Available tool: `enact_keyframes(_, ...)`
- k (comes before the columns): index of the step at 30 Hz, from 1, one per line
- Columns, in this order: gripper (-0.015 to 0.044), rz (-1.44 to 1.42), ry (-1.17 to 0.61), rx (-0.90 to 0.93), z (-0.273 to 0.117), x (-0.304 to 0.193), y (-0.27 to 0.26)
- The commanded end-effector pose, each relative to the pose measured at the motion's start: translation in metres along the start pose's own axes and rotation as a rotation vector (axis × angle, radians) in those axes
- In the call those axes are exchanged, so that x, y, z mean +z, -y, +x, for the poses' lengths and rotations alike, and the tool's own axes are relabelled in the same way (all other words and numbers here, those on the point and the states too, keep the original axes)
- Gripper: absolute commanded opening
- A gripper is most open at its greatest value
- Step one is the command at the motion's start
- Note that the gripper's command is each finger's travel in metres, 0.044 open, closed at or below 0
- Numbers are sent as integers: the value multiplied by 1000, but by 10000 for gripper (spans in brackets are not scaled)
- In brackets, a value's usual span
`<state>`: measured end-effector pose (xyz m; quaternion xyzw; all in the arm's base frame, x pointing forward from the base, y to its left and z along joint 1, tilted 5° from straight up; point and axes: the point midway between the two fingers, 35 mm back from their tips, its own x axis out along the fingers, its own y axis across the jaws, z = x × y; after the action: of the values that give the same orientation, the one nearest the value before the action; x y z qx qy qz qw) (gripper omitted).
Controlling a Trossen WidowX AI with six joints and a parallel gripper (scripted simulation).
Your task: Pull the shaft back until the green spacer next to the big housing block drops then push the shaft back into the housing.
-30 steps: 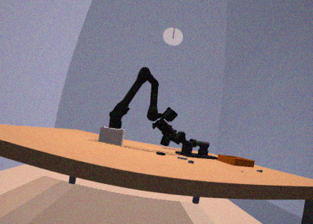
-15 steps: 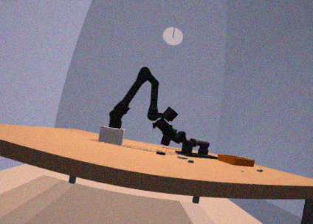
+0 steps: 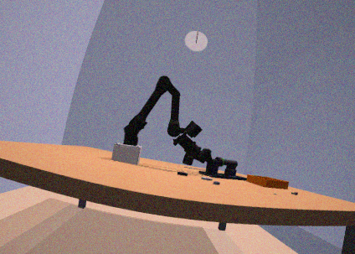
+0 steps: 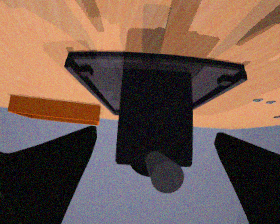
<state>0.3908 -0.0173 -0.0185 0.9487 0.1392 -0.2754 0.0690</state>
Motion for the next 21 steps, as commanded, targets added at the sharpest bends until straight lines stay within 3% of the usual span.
enact_keyframes(1,440,-1,-6,2,1,-3,-2)
enact_keyframes(16,46,0,0,0,0,0,0)
enact_keyframes(21,13,0,0,0,0,0,0)
